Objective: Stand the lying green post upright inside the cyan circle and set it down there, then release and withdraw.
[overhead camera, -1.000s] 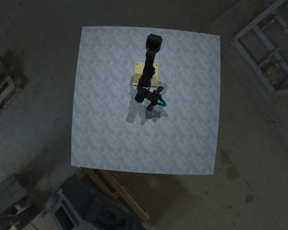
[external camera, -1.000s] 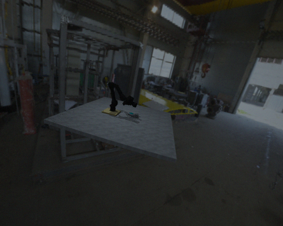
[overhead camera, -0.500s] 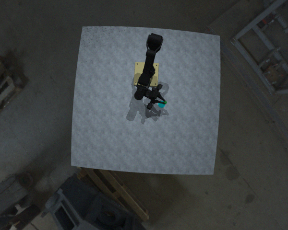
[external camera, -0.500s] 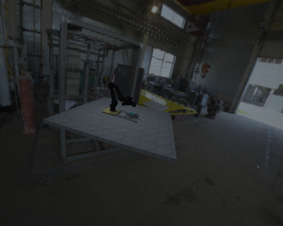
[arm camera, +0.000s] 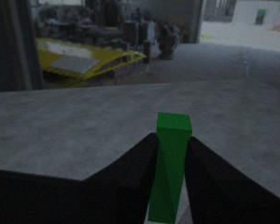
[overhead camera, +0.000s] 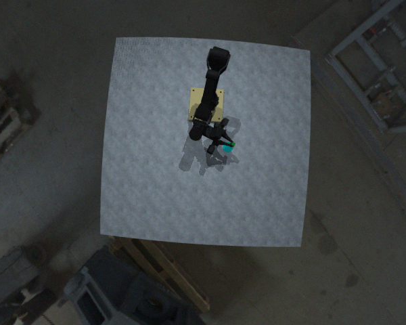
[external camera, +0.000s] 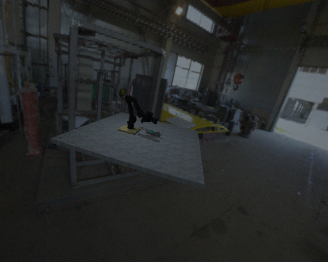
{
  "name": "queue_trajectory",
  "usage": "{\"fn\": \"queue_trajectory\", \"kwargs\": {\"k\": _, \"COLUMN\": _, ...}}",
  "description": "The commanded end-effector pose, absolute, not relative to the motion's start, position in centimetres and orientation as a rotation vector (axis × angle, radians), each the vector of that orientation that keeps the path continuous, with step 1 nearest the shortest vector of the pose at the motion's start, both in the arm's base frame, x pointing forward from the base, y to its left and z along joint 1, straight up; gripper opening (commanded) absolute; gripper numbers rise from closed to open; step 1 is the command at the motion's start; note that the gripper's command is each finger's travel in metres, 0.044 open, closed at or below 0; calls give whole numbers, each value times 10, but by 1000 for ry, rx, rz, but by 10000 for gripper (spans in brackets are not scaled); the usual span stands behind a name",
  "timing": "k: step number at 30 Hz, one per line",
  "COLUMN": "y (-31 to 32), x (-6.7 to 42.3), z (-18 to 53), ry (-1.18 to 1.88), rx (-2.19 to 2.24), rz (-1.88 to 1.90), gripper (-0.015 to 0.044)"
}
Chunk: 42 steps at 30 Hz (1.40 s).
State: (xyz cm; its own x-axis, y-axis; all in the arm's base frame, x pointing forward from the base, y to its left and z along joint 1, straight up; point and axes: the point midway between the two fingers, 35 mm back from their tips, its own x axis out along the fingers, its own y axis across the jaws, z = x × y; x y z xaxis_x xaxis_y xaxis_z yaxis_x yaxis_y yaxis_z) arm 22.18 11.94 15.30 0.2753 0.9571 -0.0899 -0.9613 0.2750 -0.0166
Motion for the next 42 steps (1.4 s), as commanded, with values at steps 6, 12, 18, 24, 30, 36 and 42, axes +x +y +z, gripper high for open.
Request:
{"fn": "queue_trajectory", "kwargs": {"k": 6, "y": 119, "x": 224, "z": 146, "ry": 65, "rx": -70, "rz": 1293, "gripper": 23}}
{"fn": "queue_trajectory", "kwargs": {"k": 12, "y": 119, "x": 228, "z": 132, "ry": 65, "rx": -70, "rz": 1293, "gripper": 23}}
{"fn": "queue_trajectory", "kwargs": {"k": 18, "y": 118, "x": 230, "z": 118, "ry": 65, "rx": -70, "rz": 1293, "gripper": 23}}
{"fn": "queue_trajectory", "kwargs": {"k": 24, "y": 118, "x": 231, "z": 105, "ry": 65, "rx": -69, "rz": 1293, "gripper": 23}}
{"fn": "queue_trajectory", "kwargs": {"k": 30, "y": 118, "x": 230, "z": 92, "ry": 65, "rx": -69, "rz": 1293, "gripper": 23}}
{"fn": "queue_trajectory", "kwargs": {"k": 36, "y": 119, "x": 227, "z": 80, "ry": 66, "rx": -69, "rz": 1293, "gripper": 23}}
{"fn": "queue_trajectory", "kwargs": {"k": 42, "y": 119, "x": 224, "z": 69, "ry": 66, "rx": -68, "rz": 1293, "gripper": 23}}
